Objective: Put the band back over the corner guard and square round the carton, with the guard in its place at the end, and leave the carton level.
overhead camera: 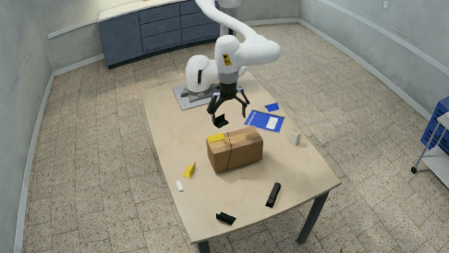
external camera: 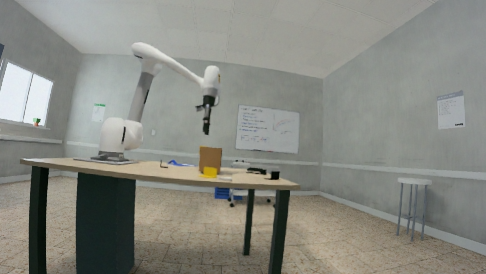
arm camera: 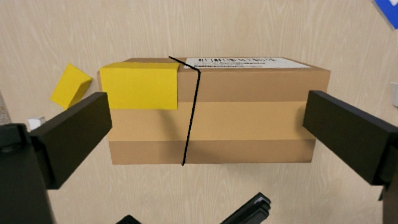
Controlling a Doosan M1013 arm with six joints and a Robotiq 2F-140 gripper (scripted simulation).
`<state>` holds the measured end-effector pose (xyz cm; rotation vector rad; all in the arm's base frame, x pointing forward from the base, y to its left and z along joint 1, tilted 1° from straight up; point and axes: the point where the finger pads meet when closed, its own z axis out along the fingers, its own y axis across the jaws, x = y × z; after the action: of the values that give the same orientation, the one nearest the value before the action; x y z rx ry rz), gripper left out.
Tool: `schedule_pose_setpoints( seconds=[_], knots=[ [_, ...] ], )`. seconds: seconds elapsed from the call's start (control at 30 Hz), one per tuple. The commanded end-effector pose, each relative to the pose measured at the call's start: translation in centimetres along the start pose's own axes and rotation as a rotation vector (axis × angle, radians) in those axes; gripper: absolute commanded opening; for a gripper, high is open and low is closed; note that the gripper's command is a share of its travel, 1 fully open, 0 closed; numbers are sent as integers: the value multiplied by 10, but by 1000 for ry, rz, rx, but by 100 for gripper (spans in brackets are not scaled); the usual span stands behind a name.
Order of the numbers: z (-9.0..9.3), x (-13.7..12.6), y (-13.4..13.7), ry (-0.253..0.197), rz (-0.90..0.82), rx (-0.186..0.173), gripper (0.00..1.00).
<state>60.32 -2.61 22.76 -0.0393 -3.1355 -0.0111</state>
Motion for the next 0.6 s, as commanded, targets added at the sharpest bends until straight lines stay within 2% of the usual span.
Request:
schedule_pose_setpoints(
  seconds=[0.0,0.27,0.37,0.43,0.57],
  knots=[
    [-1,0,0,-2,0,-1,100],
    [0,0,0,-2,2,-1,100],
    [11,0,-3,-2,70,-1,100],
    [11,0,-3,-2,70,-1,100],
    [29,0,-7,-2,175,-1,100]
  ],
)
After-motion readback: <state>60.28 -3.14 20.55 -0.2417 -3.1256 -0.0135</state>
